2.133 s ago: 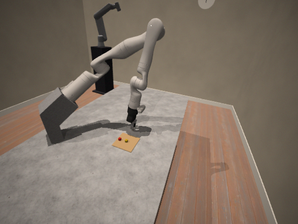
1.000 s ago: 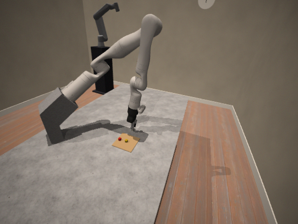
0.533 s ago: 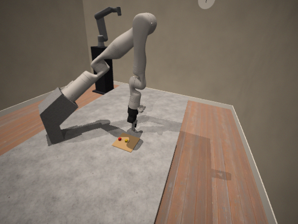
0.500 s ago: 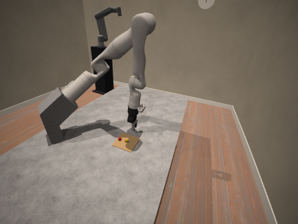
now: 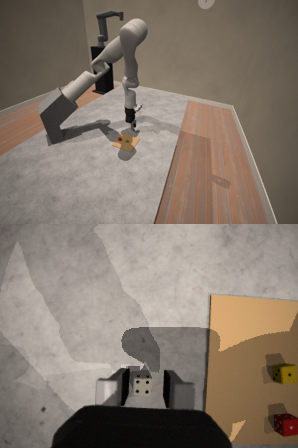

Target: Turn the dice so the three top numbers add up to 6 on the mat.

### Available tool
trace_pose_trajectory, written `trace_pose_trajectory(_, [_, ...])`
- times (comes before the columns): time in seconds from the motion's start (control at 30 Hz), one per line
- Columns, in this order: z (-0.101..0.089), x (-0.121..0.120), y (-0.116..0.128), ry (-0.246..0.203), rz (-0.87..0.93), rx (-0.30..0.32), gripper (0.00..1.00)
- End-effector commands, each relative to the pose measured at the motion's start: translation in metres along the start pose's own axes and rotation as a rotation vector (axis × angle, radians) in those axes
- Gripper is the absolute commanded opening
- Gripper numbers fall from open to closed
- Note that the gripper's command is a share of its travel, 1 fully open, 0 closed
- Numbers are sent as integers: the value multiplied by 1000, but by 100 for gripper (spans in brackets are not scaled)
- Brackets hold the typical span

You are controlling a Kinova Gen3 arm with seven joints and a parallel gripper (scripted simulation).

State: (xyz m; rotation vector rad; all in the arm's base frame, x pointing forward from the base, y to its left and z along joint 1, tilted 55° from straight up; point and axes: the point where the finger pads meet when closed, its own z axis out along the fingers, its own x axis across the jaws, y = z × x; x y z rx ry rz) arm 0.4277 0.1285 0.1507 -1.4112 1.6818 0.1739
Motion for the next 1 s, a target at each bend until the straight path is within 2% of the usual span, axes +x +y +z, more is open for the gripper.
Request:
trace_pose_trajectory(0.0, [1, -1, 2, -5, 3, -4, 64])
trace_pose_trajectory(0.97, [1, -4, 6, -5, 3, -4, 64])
